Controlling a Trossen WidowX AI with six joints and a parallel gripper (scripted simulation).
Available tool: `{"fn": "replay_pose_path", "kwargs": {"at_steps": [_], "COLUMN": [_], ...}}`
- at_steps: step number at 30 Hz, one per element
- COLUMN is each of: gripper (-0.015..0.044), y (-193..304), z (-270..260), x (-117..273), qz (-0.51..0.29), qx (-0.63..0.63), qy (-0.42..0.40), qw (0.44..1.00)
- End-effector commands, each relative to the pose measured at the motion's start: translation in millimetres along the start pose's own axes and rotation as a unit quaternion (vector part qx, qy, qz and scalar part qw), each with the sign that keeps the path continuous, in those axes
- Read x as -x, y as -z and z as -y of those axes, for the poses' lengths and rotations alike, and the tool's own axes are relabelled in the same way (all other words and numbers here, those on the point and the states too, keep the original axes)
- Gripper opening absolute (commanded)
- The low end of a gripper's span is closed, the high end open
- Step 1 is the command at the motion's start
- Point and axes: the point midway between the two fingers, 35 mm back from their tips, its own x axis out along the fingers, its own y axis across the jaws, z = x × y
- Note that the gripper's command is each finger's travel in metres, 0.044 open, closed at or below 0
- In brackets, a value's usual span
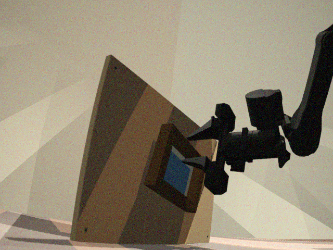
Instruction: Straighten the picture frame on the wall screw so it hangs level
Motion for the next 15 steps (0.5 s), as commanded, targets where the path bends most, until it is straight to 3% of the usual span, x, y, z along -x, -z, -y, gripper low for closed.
{"fn": "replay_pose_path", "kwargs": {"at_steps": [1, 13, 15], "gripper": [0.0260, 0.0260, 0.0208], "y": [1.1, 1.7, 1.7], "z": [-0.1, -0.1, -0.1], "x": [-0.2, -0.4, -0.4], "qz": [-0.003, -0.003, -0.003], "qx": [-0.001, -0.001, -0.001], "qy": [0.001, 0.001, 0.001], "qw": [1.000, 1.000, 1.000]}}
